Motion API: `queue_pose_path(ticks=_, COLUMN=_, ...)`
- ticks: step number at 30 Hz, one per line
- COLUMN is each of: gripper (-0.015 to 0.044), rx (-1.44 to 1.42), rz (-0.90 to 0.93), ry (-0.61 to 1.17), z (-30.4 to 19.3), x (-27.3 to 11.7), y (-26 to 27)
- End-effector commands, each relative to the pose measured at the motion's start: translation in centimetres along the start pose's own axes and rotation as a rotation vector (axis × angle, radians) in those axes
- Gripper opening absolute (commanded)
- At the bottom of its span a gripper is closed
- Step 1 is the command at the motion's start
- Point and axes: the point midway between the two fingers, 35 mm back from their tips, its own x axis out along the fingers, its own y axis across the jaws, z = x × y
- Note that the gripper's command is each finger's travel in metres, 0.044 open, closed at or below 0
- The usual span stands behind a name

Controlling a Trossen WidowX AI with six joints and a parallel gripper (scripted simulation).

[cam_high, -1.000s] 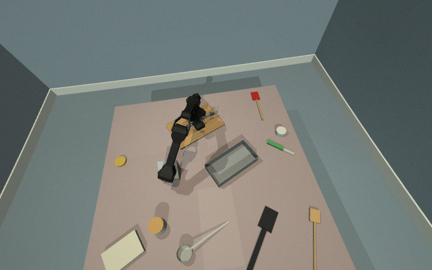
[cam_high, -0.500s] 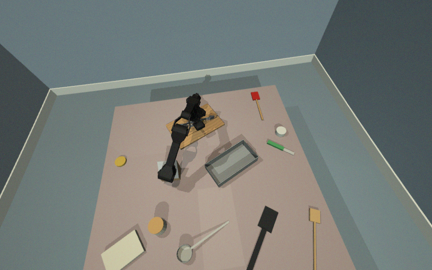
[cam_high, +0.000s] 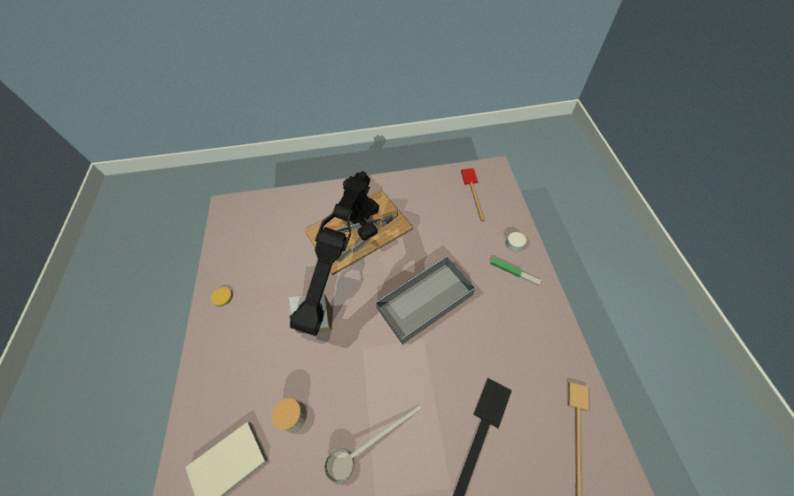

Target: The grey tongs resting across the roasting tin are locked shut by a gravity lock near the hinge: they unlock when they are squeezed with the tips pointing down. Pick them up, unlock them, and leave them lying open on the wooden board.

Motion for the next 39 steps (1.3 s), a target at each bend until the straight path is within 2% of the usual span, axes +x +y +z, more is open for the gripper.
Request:
queue_pose_path(ticks=1, gripper=0.044, rx=0.0, rz=0.006, ry=-0.003, z=0.5, x=-2.2, y=-2.1)
queue_pose_path(ticks=7, gripper=0.044, rx=-0.005, rz=-0.006, ry=-0.005, z=0.7, x=-8.4, y=-10.2)
queue_pose_path(ticks=11, gripper=0.044, rx=-0.008, rz=-0.013, ry=-0.003, z=0.1, x=-10.8, y=-14.4)
queue_pose_path(ticks=20, gripper=0.044, rx=-0.007, rz=-0.013, ry=-0.004, z=0.1, x=-11.1, y=-14.6)
queue_pose_path(ticks=28, gripper=0.044, rx=0.005, rz=0.002, ry=-0.01, z=-0.2, x=-16.0, y=-14.6)
queue_pose_path(ticks=39, gripper=0.044, rx=0.005, rz=0.002, ry=-0.01, z=-0.2, x=-16.0, y=-14.6)
